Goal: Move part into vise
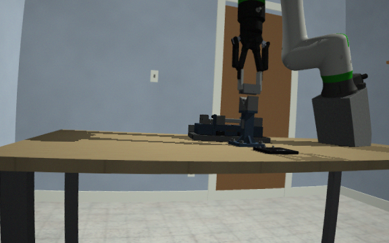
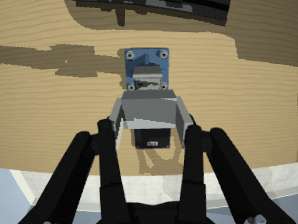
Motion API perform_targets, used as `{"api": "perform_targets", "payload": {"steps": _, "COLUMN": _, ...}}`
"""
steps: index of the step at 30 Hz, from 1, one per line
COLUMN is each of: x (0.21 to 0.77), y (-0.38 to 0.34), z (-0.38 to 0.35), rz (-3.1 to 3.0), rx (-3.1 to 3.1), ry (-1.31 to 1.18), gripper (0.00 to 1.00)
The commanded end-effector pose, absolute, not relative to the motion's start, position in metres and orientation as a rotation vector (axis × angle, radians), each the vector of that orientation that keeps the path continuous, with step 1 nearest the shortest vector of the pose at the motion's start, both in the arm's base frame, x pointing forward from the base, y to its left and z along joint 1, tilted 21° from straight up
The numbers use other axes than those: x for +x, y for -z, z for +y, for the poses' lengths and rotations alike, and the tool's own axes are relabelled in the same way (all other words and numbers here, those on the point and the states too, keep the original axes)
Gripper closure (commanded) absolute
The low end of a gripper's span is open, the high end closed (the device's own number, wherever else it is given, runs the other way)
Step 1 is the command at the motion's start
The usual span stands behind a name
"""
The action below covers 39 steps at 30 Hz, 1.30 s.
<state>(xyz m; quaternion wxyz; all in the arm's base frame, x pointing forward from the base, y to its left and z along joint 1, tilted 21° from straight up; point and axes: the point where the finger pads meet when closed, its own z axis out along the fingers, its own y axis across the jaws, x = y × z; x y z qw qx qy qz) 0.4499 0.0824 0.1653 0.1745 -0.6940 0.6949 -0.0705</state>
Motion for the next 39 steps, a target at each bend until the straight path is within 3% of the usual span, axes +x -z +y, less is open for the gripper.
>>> {"api": "perform_targets", "payload": {"steps": 1, "x": 0.4499, "y": -0.1654, "z": 0.0827, "rz": 1.979, "rx": -1.97, "ry": 0.215, "gripper": 1.0}}
{"api": "perform_targets", "payload": {"steps": 39, "x": 0.45, "y": -0.1656, "z": 0.0833, "rz": 1.991, "rx": -1.975, "ry": 0.236, "gripper": 1.0}}
